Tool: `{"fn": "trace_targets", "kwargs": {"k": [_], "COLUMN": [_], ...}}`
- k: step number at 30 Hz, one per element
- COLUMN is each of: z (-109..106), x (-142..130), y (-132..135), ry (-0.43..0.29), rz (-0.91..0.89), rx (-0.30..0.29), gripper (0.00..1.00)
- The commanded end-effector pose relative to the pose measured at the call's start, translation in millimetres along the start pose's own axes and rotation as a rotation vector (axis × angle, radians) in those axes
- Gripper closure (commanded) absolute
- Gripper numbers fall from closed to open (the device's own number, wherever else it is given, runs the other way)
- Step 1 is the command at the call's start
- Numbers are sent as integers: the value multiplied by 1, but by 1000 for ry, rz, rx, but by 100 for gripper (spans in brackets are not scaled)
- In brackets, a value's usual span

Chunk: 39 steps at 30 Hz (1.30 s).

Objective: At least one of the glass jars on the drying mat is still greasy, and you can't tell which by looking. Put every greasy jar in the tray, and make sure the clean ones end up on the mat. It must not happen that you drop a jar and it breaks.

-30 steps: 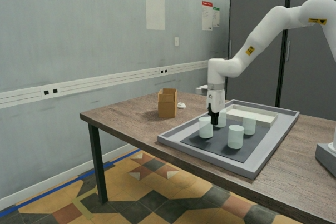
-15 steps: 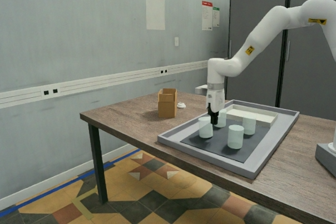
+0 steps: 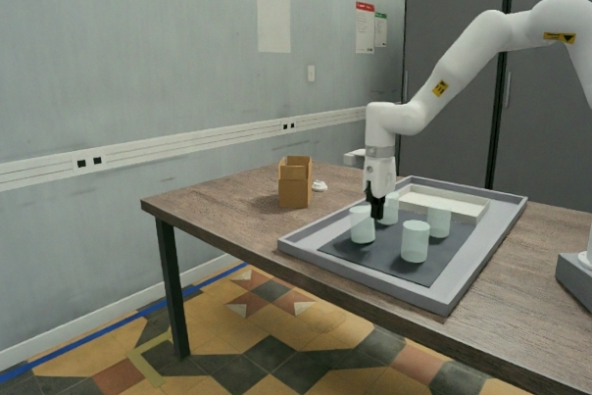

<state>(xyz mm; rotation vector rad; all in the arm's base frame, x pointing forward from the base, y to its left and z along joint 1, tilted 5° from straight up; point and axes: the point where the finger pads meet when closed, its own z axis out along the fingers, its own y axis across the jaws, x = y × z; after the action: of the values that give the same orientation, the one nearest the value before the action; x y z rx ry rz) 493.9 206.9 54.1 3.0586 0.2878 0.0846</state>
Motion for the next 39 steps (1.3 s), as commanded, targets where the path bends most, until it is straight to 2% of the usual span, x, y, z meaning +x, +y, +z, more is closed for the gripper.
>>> {"fn": "trace_targets", "kwargs": {"k": [1,10,39], "z": [0,5,5], "x": [-5,-24,-24], "y": [0,0,0], "ry": [4,4,4], "rz": [0,0,0], "rx": [1,1,1], "gripper": [100,100,100]}}
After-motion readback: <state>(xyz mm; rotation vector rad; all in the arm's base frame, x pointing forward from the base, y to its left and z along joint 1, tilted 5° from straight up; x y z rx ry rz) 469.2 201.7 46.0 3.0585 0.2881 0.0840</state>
